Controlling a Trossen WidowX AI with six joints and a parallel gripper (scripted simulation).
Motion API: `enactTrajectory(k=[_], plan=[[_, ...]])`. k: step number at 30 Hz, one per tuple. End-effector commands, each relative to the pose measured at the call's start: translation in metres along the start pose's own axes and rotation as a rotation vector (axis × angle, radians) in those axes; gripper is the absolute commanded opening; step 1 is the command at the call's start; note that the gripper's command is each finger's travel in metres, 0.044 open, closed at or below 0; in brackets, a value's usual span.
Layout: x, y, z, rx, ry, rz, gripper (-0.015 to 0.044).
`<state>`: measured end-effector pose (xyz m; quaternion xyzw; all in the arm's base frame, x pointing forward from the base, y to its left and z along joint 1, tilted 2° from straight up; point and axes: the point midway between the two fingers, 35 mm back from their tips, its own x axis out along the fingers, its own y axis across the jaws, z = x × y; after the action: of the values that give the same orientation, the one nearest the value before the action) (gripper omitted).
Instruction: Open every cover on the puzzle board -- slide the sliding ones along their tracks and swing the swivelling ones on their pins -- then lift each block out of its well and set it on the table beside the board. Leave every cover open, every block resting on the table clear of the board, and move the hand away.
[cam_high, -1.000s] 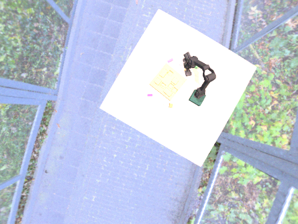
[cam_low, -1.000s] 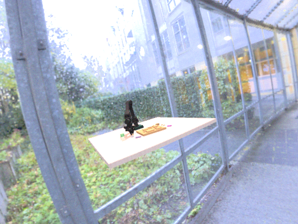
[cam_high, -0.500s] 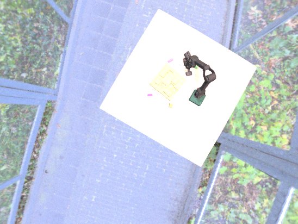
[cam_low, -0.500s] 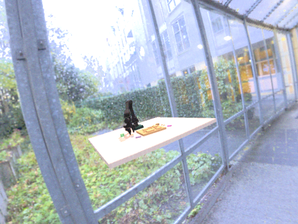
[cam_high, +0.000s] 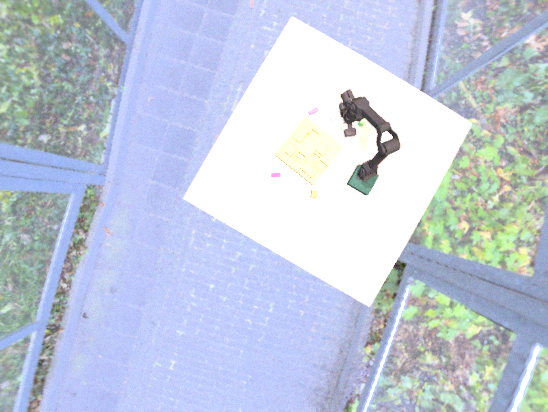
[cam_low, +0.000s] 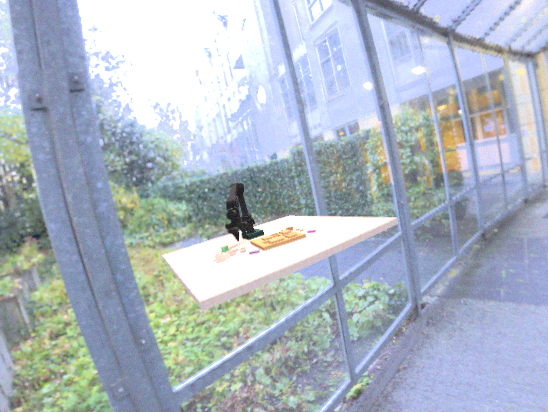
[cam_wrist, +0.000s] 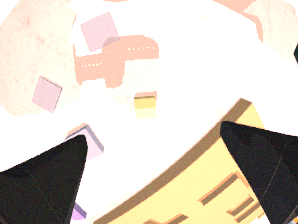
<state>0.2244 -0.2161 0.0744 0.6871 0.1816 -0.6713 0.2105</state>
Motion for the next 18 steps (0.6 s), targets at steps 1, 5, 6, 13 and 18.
enactTrajectory(k=[1,5,6,13,18], plan=[[-0.017,0.0,-0.001,-0.003,0.009,0.014,0.044],[-0.017,0.0,-0.001,-0.016,0.009,0.014,0.0414],[-0.018,0.0,-0.004,-0.053,0.009,0.014,0.0387],[-0.019,0.0,-0.038,-0.557,0.009,0.016,0.0204],[-0.02,-0.005,-0.066,-0.941,0.005,0.023,0.0072]])
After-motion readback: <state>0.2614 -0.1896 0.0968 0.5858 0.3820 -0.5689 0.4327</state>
